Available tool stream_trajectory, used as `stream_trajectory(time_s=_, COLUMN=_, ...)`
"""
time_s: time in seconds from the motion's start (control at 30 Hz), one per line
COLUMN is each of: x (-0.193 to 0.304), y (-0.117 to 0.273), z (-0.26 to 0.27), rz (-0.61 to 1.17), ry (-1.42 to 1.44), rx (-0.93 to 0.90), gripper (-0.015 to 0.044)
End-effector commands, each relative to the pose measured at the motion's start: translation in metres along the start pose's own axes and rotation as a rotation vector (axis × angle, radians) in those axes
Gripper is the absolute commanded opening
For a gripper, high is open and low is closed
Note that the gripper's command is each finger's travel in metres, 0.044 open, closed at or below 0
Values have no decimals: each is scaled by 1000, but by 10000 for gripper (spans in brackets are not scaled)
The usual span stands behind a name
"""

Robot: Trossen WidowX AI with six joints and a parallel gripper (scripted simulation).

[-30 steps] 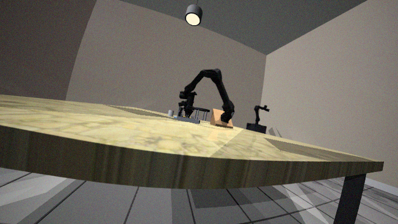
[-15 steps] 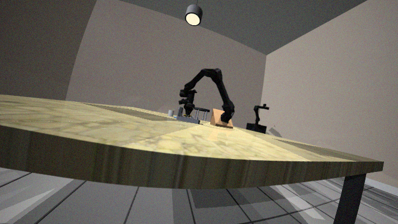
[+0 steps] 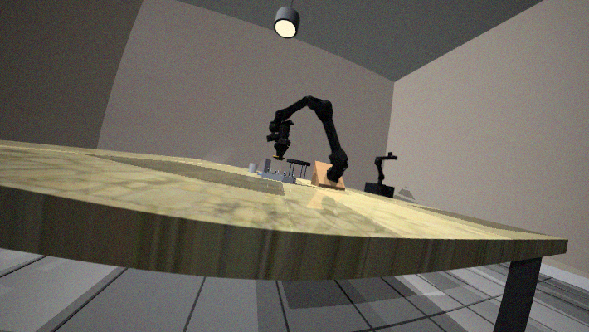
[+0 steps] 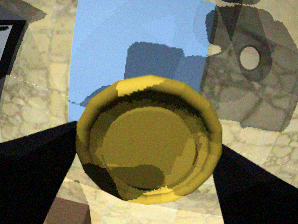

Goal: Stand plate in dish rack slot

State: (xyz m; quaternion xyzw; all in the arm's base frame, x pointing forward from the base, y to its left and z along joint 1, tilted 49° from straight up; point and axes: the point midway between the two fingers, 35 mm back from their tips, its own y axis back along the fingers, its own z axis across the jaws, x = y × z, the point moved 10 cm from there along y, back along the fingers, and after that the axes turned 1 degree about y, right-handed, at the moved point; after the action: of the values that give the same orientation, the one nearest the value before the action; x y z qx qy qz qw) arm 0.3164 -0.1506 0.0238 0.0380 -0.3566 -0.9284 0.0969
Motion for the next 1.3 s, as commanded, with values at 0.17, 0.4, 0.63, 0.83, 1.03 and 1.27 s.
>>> stream_trajectory(time_s=0.17, x=1, y=21, z=2, rz=-5, ry=3, rx=8, gripper=0)
stream_trajectory(time_s=0.4, x=-1, y=27, z=33, rz=-7, ry=-217, rx=10, gripper=0)
stream_trajectory(time_s=0.63, x=0, y=32, z=67, rz=-8, ry=-460, rx=11, gripper=0)
stream_trajectory(time_s=0.83, x=3, y=34, z=96, rz=-10, ry=-668, rx=10, gripper=0)
stream_trajectory(time_s=1.03, x=9, y=34, z=124, rz=-11, ry=-875, rx=8, gripper=0)
stream_trajectory(time_s=1.27, x=18, y=33, z=155, rz=-10, ry=-1117, rx=5, gripper=0)
